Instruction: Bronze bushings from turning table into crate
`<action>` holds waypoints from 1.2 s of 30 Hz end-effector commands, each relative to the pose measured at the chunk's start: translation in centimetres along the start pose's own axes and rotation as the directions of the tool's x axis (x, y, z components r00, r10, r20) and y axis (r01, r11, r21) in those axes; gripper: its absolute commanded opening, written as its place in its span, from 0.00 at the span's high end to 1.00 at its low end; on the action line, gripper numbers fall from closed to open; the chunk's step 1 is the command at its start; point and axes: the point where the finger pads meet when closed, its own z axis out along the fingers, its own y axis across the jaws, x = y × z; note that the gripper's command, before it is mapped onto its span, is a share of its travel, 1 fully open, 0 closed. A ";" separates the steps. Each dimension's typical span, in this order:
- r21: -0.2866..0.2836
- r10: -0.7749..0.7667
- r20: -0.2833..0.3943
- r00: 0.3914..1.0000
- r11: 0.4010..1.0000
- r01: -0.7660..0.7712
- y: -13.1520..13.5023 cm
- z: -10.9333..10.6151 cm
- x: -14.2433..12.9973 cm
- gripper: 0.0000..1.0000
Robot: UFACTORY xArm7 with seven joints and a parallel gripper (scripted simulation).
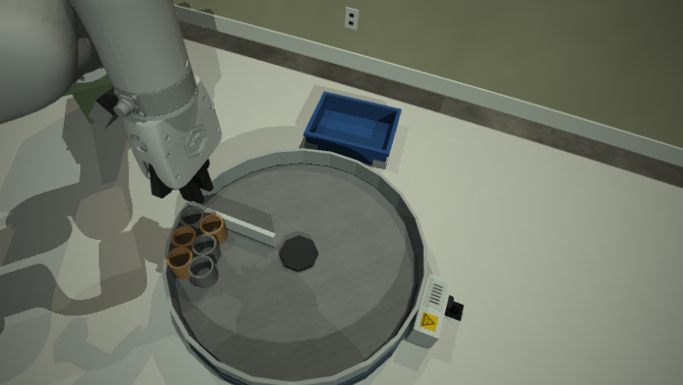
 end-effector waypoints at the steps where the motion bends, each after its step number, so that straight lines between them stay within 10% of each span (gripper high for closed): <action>1: 0.000 0.001 0.002 1.000 1.000 -0.001 0.0 -0.1 -0.1 0.84; 25: 0.012 -0.035 -0.060 0.998 0.999 0.035 -0.7 0.7 0.1 0.90; 36: 0.036 -0.164 -0.324 0.932 0.982 0.185 -3.4 3.9 0.9 0.90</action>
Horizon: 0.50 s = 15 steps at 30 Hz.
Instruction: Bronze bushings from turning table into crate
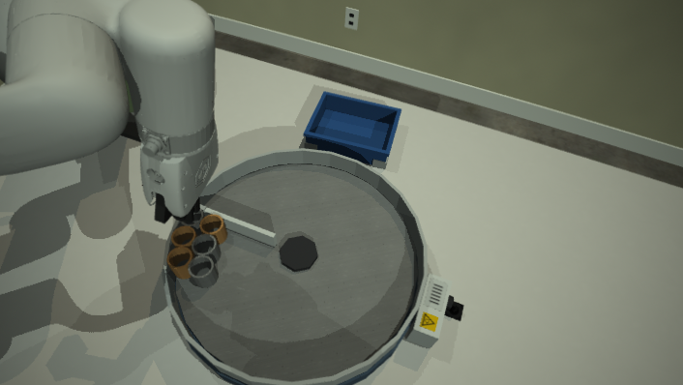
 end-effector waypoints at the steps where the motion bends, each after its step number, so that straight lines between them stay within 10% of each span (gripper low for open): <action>1: 0.022 -0.074 -0.145 0.987 0.997 0.078 -1.3 1.8 0.0 0.90; 15: 0.035 -0.202 -0.424 0.883 0.970 0.239 -4.0 5.5 0.6 0.90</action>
